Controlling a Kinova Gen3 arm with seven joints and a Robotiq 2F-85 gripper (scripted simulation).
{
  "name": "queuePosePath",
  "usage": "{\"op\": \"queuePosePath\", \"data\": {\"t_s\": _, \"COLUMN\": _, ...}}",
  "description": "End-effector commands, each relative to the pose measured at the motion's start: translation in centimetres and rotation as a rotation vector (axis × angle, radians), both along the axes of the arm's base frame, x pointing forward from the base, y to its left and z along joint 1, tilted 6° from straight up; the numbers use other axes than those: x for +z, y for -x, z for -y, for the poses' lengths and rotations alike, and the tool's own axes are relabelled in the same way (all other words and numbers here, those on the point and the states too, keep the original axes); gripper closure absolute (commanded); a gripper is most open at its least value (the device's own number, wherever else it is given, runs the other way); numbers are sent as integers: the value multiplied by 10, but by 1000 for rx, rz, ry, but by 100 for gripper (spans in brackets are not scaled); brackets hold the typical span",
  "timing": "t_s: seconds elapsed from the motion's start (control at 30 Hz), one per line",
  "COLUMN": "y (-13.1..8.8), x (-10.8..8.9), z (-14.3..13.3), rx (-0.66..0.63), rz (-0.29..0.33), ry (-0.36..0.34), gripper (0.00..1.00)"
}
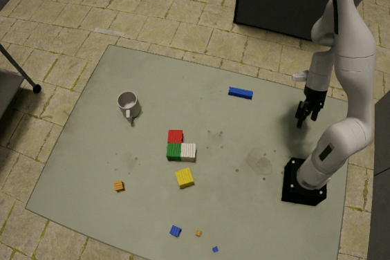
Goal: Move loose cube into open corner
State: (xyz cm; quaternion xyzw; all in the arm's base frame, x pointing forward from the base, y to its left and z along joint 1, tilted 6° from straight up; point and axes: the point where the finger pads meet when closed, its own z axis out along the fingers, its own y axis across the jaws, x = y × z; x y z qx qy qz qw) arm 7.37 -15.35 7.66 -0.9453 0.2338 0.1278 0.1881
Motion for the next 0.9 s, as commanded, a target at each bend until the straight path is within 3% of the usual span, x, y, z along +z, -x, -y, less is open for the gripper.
{"op": "queuePosePath", "data": {"t_s": 0.0, "y": -25, "x": -6, "z": 6, "rx": 124, "rz": -17, "ry": 35, "gripper": 0}}
{"op": "queuePosePath", "data": {"t_s": 0.43, "y": -66, "x": -14, "z": 12, "rx": 274, "rz": -22, "ry": 98, "gripper": 0}}
{"op": "queuePosePath", "data": {"t_s": 0.47, "y": -78, "x": -16, "z": 11, "rx": 313, "rz": -21, "ry": 114, "gripper": 0}}
{"op": "queuePosePath", "data": {"t_s": 0.7, "y": -90, "x": -18, "z": 10, "rx": 351, "rz": -18, "ry": 131, "gripper": 0}}
{"op": "queuePosePath", "data": {"t_s": 0.73, "y": -102, "x": -20, "z": 9, "rx": 389, "rz": -15, "ry": 147, "gripper": 0}}
{"op": "queuePosePath", "data": {"t_s": 0.87, "y": -102, "x": -20, "z": 9, "rx": 389, "rz": -15, "ry": 147, "gripper": 0}}
